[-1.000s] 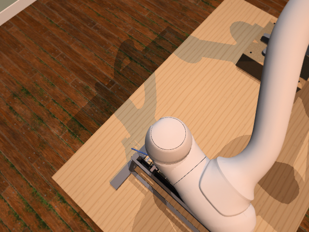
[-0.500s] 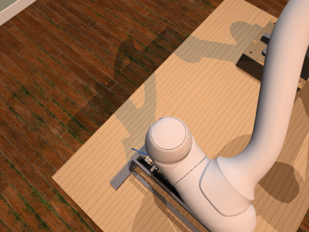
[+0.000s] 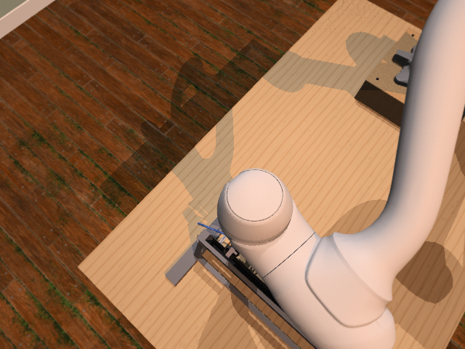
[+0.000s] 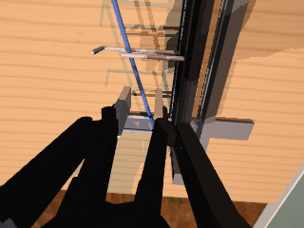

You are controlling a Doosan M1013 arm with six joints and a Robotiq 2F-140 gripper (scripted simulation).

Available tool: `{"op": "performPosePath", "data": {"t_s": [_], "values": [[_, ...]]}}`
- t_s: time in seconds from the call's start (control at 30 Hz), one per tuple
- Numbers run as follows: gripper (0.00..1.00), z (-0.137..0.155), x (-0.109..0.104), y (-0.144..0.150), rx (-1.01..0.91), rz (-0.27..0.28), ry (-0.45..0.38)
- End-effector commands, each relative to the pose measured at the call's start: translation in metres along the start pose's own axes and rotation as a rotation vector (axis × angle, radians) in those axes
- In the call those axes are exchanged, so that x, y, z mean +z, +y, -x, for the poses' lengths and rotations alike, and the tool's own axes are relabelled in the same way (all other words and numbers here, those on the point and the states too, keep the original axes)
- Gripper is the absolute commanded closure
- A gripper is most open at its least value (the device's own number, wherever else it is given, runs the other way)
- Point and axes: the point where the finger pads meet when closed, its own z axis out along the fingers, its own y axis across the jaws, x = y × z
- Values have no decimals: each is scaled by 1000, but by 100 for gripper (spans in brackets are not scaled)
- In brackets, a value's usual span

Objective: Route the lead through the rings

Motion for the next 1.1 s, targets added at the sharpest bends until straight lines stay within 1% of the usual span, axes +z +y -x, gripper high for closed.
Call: {"op": "performPosePath", "data": {"t_s": [0.0, 0.03, 0.1, 0.37, 0.53, 0.93, 0.97, 1.07], "values": [[80, 0, -7, 0, 0, 0, 0], [80, 0, -11, 0, 0, 0, 0], [80, 0, -11, 0, 0, 0, 0], [80, 0, -36, 0, 0, 0, 0], [80, 0, -48, 0, 0, 0, 0], [80, 0, -54, 0, 0, 0, 0], [100, 0, -54, 0, 0, 0, 0], [100, 0, -54, 0, 0, 0, 0]]}}
